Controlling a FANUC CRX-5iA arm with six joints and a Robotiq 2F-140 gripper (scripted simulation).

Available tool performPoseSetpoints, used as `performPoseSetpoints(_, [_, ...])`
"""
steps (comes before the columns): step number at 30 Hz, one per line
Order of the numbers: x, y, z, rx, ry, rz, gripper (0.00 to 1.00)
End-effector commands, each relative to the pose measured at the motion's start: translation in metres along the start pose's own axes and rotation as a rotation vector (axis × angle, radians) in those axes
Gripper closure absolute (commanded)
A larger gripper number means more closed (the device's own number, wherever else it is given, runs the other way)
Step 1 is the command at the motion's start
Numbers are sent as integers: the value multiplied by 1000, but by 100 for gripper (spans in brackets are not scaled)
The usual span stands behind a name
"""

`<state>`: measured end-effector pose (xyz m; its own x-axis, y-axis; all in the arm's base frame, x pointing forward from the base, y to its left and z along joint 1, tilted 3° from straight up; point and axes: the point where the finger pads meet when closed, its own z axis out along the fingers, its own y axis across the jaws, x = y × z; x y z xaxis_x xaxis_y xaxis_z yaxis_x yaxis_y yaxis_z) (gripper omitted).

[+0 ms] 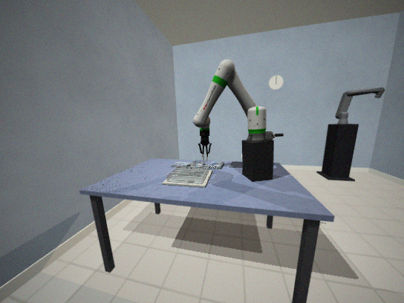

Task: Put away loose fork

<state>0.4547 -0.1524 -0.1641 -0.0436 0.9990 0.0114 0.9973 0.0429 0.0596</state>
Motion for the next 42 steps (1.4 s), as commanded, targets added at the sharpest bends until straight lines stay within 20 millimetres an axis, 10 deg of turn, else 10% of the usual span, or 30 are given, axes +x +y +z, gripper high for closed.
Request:
performPoseSetpoints(1, [-2, 0, 0, 5, 9, -1, 83])
performPoseSetpoints(42, [-2, -1, 32, 5, 9, -1, 83])
